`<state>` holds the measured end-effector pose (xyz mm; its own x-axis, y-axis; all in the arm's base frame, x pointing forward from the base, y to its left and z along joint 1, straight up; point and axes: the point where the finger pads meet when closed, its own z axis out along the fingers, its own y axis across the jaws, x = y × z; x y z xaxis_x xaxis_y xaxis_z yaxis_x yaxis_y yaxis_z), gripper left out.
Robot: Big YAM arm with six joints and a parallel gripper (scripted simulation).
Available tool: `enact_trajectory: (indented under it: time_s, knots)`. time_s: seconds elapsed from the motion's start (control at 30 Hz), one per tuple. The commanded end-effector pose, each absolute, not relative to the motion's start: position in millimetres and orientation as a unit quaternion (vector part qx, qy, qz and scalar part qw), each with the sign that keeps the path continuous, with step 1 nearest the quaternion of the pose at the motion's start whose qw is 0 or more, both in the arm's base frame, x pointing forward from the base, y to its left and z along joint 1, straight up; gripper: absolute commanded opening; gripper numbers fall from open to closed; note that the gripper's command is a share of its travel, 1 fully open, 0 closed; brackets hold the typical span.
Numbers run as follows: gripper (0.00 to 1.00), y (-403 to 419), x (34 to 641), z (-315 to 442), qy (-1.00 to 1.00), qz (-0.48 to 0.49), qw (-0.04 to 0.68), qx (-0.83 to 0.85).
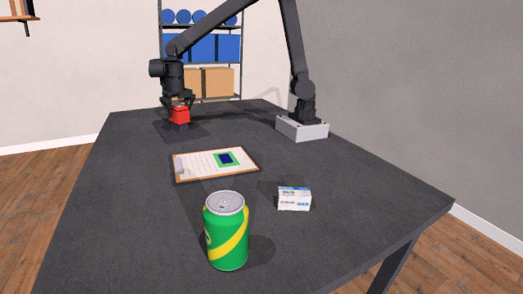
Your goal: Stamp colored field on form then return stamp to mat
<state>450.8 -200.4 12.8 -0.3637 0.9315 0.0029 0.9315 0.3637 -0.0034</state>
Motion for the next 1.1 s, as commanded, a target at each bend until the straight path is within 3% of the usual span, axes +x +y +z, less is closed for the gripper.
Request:
enact_trajectory:
  time_s: [0.0, 0.73, 1.07]
  knots:
    - [0.86, -205, 463, 22, -0.828, -0.004, -0.018, -0.56]
    - [0.86, -205, 463, 22, -0.828, -0.004, -0.018, -0.56]
    - [0.86, -209, 470, 124, -0.828, -0.007, -0.035, -0.56]
